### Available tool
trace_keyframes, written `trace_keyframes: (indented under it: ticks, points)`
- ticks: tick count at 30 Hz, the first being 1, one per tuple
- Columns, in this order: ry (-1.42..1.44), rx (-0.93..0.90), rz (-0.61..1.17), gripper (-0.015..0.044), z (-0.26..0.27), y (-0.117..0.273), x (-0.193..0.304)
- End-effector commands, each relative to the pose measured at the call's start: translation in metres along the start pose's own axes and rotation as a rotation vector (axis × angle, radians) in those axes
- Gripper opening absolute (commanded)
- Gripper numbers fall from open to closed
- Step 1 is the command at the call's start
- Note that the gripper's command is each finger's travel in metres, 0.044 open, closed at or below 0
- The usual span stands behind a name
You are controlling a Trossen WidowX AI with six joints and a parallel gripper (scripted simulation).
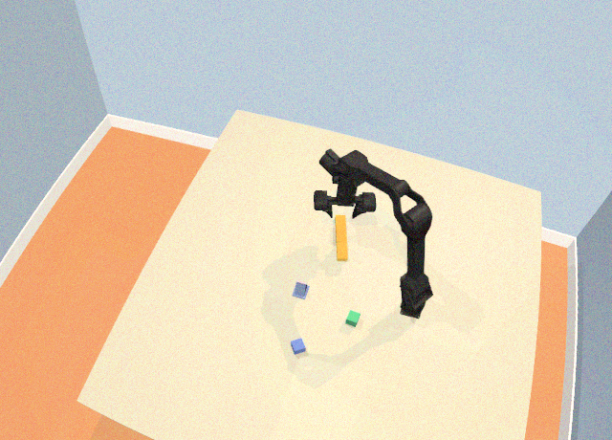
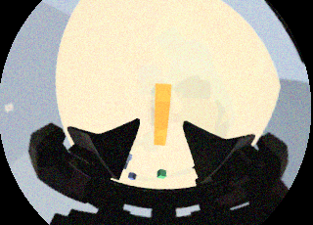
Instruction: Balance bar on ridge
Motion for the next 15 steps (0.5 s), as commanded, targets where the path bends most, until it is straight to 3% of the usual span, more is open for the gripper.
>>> trace_keyframes:
  ticks: [1, 8, 15]
  points:
    - [0.007, 0.012, 0.010, 0.0315, -0.001, -0.010, 0.000]
    - [0.007, 0.012, 0.010, 0.0315, -0.002, -0.046, 0.001]
    - [0.007, 0.012, 0.010, 0.0315, -0.002, -0.049, 0.001]
Point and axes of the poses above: the point midway between the two fingers, 35 mm back from their tips, its own y axis back along the fingers, its own z axis across the jaws, x = y × z, the point moved 6 cm from there along y, back along the fingers, and after that the axes turned 4 degrees about y, right-handed, at the moved point
